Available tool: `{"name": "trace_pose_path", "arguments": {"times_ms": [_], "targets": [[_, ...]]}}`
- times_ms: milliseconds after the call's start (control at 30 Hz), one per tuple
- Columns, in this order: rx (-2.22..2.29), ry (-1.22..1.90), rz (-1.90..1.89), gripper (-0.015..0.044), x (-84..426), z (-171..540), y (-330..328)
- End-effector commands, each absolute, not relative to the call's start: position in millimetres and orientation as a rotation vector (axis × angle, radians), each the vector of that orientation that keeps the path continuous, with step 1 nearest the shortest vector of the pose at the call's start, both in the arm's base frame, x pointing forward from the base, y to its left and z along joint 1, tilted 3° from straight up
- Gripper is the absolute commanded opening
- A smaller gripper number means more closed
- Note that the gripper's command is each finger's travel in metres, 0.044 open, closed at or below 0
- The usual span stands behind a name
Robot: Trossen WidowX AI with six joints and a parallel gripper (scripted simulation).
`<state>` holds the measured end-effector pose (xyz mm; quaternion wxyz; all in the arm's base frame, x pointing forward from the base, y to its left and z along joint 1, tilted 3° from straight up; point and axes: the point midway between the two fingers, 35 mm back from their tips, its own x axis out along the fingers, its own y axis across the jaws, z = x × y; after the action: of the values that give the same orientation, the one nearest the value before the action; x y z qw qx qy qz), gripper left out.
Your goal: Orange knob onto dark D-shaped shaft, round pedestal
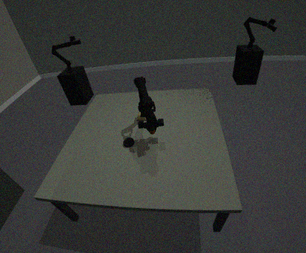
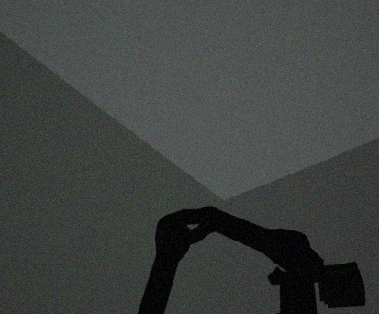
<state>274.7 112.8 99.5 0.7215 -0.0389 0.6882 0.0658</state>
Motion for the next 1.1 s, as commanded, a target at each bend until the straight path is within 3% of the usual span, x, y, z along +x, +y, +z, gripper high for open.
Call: {"name": "trace_pose_path", "arguments": {"times_ms": [0,467,1067], "targets": [[-0.083,1.509,0.145,0.0000,275.7,120.0,112.5],[-0.083,1.509,0.145,0.0000,262.6,189.7,106.5],[-0.084,1.510,0.139,0.0000,287.5,180.5,76.8]]}}
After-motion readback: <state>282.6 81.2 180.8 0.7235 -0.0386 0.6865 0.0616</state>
